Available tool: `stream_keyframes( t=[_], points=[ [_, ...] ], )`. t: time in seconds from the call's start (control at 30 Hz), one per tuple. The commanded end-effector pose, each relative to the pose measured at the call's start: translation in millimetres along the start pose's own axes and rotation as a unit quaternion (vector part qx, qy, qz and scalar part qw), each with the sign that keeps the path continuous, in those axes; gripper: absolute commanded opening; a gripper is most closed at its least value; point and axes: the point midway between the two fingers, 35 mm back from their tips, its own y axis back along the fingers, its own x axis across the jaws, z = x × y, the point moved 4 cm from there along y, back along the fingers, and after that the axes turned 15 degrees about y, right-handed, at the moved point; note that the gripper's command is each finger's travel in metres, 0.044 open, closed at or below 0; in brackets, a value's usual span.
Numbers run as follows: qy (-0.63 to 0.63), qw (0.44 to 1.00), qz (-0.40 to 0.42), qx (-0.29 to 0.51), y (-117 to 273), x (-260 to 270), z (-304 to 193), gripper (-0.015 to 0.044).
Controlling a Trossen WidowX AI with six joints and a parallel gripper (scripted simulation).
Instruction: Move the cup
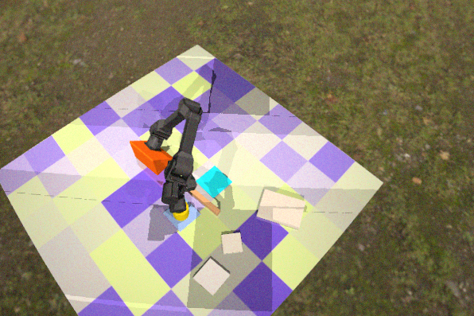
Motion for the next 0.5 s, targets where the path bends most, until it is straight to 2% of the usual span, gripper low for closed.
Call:
stream_keyframes(
  t=[0.0,0.47],
  points=[
    [0.014,1.0,0.008,-0.02,0.5,-1.4,-0.6,0.0167],
    [0.014,1.0,0.008,-0.02,-14.9,-1.8,-1.8,0.0167]
  ],
)
